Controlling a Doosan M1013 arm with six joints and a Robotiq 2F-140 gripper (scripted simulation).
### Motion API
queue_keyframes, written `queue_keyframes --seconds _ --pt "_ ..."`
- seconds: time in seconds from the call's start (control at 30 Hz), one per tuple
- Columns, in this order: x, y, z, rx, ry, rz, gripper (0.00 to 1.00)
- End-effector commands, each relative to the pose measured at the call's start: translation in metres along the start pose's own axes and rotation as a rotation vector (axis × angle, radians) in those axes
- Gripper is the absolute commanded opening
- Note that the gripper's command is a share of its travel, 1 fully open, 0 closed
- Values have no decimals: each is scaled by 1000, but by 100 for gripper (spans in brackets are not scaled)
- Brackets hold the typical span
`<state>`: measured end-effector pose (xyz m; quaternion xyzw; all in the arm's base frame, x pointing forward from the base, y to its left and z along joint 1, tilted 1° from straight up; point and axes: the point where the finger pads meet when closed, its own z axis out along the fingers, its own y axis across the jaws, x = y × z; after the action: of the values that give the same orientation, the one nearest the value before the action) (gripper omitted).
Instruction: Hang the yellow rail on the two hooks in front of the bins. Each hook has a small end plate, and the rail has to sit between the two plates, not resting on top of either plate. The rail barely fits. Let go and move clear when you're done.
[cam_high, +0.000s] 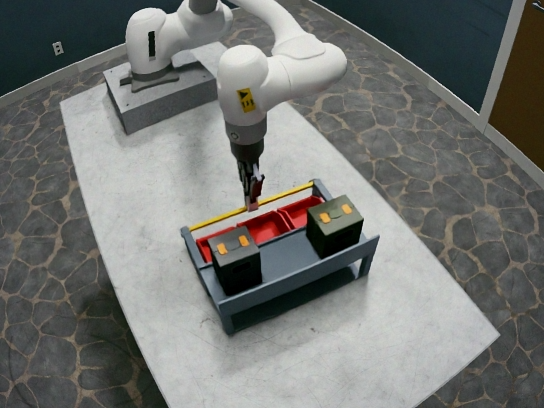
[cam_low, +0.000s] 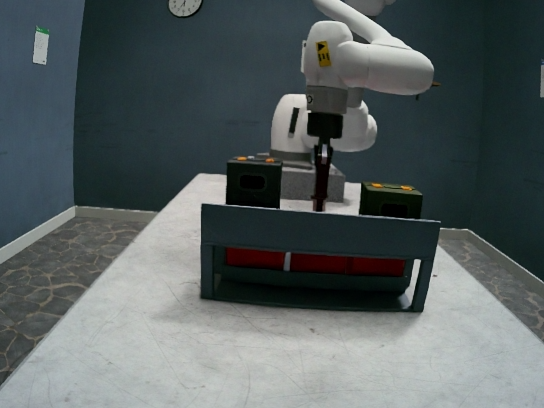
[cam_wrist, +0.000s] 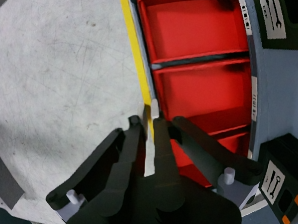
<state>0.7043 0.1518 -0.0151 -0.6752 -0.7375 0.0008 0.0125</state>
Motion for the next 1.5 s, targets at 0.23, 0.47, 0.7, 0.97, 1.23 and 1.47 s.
queue_keyframes --seconds 0.23,0.47,0.7,0.97,1.23,1.47 --pt "0 0 2 0 0 0 10" --pt "0 0 2 0 0 0 10" --pt "0 0 3 0 0 0 10" --pt "0 0 4 0 0 0 10" --pt "0 0 4 0 0 0 37" --pt "0 0 4 0 0 0 37"
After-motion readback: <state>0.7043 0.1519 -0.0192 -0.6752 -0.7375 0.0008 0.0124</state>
